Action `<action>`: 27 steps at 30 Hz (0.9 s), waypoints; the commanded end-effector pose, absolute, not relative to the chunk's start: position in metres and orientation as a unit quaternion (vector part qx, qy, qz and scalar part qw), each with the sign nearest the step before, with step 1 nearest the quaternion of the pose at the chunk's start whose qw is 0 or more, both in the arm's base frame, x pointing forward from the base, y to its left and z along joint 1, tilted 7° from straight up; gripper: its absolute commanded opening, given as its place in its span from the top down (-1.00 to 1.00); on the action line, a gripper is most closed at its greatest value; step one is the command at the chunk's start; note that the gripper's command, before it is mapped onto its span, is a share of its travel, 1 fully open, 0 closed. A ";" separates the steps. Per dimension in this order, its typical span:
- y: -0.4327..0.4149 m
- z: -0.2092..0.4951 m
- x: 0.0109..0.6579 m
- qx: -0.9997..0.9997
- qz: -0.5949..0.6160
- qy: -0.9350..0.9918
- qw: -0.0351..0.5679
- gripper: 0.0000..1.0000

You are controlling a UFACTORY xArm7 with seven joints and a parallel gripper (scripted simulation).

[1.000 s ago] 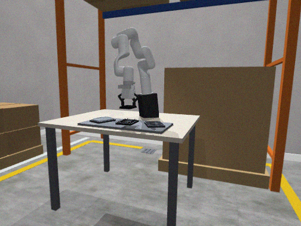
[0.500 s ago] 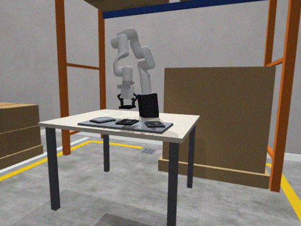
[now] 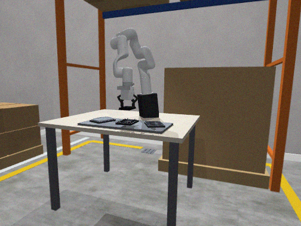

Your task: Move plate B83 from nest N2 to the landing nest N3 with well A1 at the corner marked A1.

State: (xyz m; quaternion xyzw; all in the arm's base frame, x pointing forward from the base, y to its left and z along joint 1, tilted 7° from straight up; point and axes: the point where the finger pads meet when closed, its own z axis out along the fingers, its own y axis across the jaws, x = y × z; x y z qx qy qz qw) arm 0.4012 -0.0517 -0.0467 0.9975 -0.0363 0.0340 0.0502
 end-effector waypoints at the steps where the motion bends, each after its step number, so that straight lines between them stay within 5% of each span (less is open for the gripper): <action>1: -0.052 -0.052 0.403 0.997 0.036 -0.036 0.051 1.00; 27: -0.056 -0.090 0.406 0.997 0.036 -0.036 0.051 1.00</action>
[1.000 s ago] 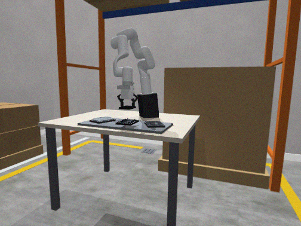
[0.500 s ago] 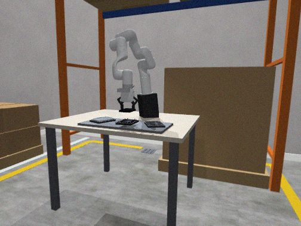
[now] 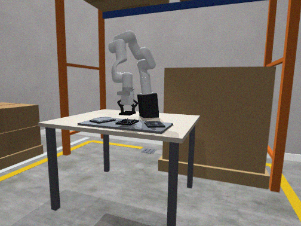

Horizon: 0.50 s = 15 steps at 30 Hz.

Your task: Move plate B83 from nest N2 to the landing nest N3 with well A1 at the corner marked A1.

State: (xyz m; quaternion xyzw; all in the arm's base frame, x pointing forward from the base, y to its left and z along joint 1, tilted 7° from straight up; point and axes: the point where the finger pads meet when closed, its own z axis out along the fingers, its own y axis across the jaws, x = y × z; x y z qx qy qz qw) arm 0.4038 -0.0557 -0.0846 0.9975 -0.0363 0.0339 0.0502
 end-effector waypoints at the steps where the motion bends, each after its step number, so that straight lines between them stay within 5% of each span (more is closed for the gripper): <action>1: -0.056 -0.092 0.406 0.997 0.036 -0.036 0.051 1.00; 15: -0.058 -0.111 0.407 0.997 0.036 -0.036 0.051 1.00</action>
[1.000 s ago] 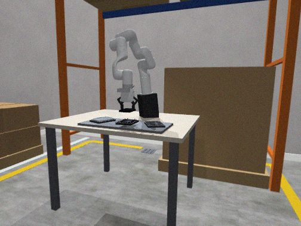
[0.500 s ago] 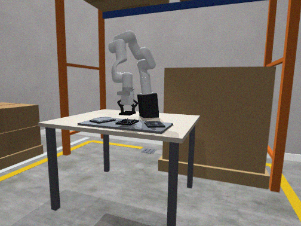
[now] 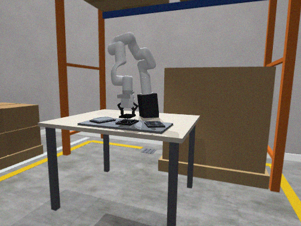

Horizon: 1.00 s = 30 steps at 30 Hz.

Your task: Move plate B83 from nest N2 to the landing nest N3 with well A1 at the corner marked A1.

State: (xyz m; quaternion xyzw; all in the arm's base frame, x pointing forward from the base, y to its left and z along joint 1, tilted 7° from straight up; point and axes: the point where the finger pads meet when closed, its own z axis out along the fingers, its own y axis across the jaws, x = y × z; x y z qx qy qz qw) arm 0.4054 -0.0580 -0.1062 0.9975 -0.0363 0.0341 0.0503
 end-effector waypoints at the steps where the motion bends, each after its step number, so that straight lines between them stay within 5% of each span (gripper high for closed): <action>1: -0.059 -0.113 0.407 0.997 0.036 -0.036 0.051 1.00; 30: -0.060 -0.125 0.408 0.997 0.036 -0.036 0.051 1.00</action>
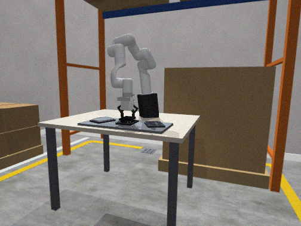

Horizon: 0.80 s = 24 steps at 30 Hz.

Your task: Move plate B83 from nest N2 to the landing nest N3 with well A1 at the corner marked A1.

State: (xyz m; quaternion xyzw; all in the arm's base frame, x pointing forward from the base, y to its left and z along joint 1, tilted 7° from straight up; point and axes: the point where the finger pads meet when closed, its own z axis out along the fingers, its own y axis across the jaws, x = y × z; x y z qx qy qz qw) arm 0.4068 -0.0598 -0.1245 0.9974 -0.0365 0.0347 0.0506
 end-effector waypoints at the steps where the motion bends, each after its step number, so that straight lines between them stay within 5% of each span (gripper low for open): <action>1: -0.060 -0.125 0.408 0.997 0.036 -0.036 0.051 1.00; 24: -0.061 -0.137 0.409 0.997 0.036 -0.036 0.051 1.00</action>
